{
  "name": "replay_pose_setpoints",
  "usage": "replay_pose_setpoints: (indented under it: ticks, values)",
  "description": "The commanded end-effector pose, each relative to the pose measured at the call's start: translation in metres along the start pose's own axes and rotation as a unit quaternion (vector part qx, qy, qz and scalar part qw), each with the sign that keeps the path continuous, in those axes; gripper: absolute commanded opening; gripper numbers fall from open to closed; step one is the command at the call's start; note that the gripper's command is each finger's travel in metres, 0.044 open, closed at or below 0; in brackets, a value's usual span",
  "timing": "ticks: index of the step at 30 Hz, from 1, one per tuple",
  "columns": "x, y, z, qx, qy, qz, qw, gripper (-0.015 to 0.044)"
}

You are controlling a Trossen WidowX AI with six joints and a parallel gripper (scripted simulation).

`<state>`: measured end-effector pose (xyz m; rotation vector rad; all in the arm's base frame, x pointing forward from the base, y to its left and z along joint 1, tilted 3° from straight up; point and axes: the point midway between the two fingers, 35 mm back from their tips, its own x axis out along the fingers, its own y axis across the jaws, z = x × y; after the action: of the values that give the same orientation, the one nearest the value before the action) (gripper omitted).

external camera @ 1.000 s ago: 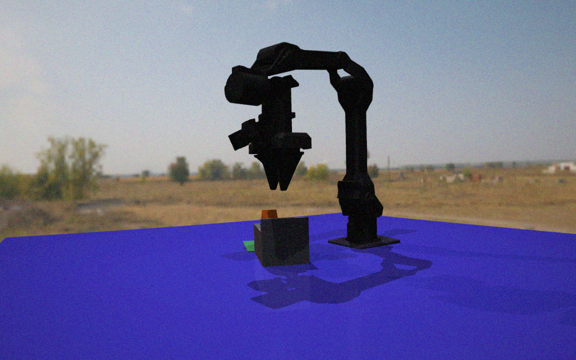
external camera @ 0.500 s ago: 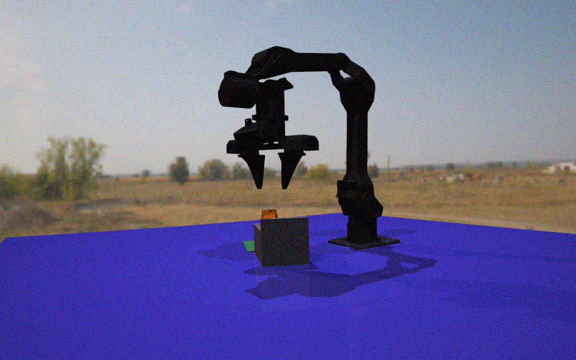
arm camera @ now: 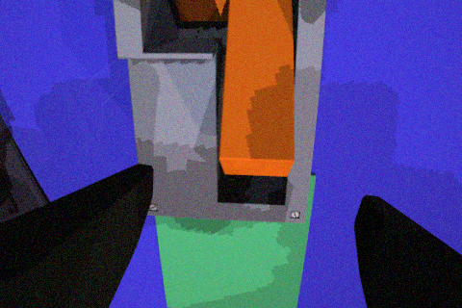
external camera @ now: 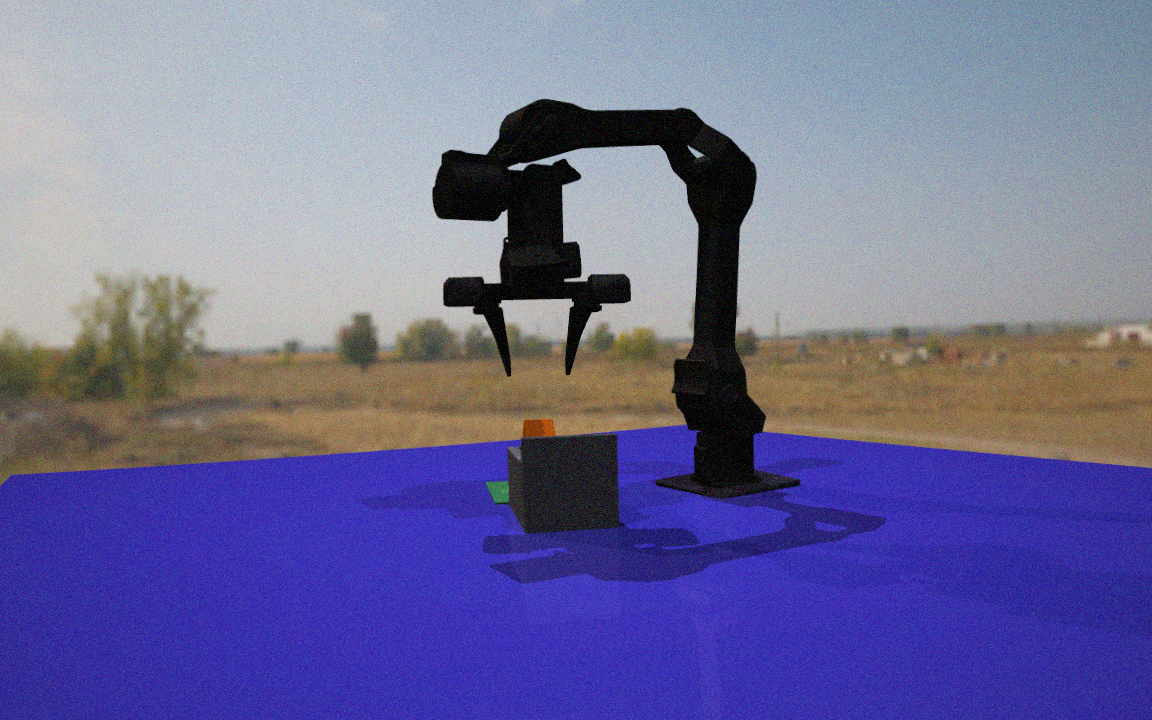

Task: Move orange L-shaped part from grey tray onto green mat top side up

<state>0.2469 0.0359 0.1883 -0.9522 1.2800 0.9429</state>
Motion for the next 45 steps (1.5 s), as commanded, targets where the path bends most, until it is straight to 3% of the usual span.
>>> replay_pose_setpoints:
  ticks: [1,10,45]
  values:
    - [-0.001,0.001,-0.005,-0.056,-0.003,0.002,0.998,0.028]
    - [0.029,0.001,-0.004,-0.056,-0.003,0.002,0.998,0.028]
    - [0.078,0.002,-0.004,-0.056,-0.003,0.002,0.998,0.028]
